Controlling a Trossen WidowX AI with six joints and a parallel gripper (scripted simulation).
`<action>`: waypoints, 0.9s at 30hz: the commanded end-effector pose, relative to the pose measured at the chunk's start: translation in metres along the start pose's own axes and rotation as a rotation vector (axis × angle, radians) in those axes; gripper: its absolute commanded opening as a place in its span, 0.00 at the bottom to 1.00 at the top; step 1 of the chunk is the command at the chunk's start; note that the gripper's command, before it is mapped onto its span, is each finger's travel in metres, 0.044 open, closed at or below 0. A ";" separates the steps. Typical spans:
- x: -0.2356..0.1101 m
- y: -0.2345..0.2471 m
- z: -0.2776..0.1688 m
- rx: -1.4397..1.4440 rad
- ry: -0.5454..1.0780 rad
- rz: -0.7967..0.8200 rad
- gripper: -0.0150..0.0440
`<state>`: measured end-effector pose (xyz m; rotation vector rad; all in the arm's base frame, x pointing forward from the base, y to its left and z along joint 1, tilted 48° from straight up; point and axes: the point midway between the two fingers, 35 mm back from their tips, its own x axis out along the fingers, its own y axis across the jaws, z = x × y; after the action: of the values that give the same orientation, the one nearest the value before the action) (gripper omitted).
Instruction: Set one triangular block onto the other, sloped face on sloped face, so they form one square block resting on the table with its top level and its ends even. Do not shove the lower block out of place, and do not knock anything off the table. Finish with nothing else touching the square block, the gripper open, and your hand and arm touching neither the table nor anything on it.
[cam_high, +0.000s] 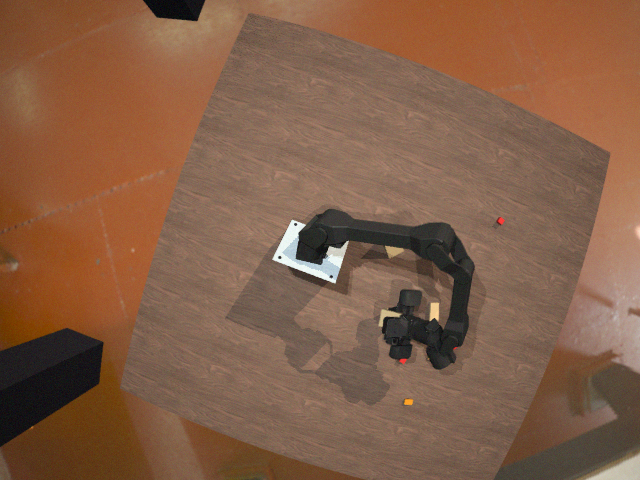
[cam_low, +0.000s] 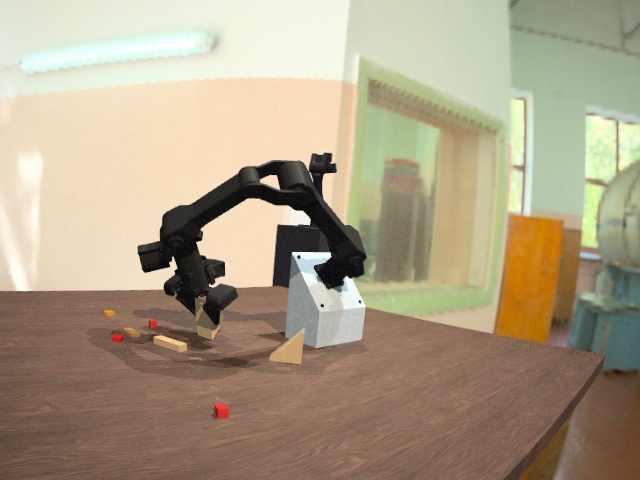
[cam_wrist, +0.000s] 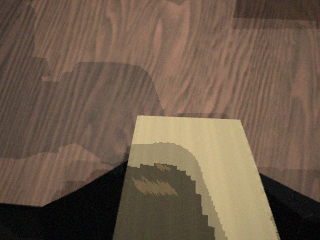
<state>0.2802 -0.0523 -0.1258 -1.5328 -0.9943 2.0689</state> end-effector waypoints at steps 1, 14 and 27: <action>-0.005 0.001 -0.007 -0.008 -0.105 0.009 0.25; -0.007 -0.001 -0.022 -0.005 -0.304 0.000 0.30; -0.007 -0.001 -0.022 -0.005 -0.304 0.000 0.88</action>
<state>0.3034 -0.0503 -0.1239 -1.2435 -1.1043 2.3526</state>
